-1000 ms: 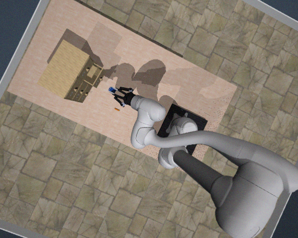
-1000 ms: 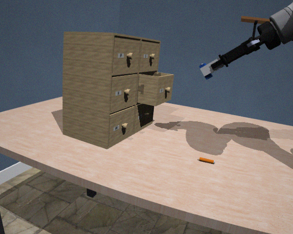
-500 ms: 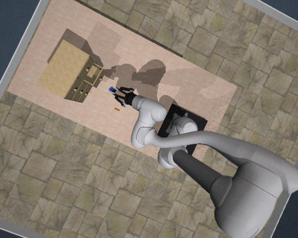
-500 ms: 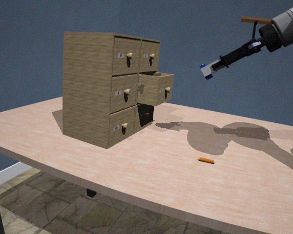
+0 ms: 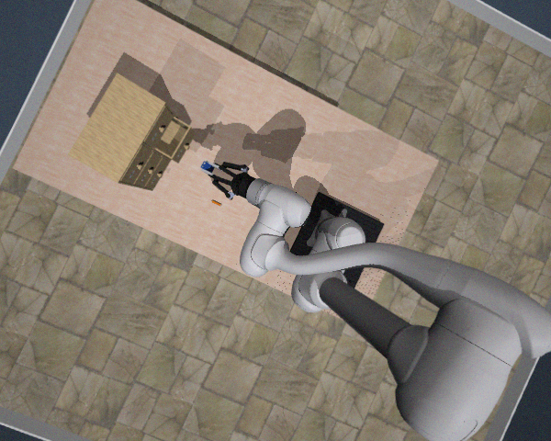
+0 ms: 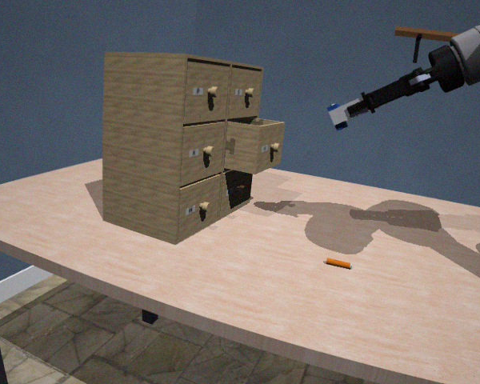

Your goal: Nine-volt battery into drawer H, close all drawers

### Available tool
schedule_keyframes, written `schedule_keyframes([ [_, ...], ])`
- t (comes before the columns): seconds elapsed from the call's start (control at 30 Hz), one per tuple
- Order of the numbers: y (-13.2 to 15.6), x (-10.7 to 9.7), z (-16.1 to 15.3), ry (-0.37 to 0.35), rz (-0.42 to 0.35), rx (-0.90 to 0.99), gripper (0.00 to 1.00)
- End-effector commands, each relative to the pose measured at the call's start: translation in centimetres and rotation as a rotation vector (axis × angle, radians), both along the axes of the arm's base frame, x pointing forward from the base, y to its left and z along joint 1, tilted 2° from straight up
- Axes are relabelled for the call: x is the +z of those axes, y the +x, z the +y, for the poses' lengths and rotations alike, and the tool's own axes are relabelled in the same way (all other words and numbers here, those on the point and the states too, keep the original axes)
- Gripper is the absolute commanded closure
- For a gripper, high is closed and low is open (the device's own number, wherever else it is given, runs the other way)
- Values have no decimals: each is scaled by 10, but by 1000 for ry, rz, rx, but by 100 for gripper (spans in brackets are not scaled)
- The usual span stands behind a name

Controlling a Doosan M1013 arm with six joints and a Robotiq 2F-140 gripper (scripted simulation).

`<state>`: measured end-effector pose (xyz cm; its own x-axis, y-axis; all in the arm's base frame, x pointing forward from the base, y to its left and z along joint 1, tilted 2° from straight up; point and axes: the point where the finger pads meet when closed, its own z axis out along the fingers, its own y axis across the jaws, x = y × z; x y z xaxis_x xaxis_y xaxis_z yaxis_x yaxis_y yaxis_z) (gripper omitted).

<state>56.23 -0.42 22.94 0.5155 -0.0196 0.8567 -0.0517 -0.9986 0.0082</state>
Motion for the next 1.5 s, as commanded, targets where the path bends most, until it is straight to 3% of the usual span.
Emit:
schedule_keyframes([
  [0.0,-1,-1,2,-20,-55,-24,86],
  [0.23,-2,-2,2,-25,-132,-22,86],
  [0.63,-3,-3,2,-28,-189,-21,86],
  [1.47,-3,-3,2,-29,-205,-21,86],
])
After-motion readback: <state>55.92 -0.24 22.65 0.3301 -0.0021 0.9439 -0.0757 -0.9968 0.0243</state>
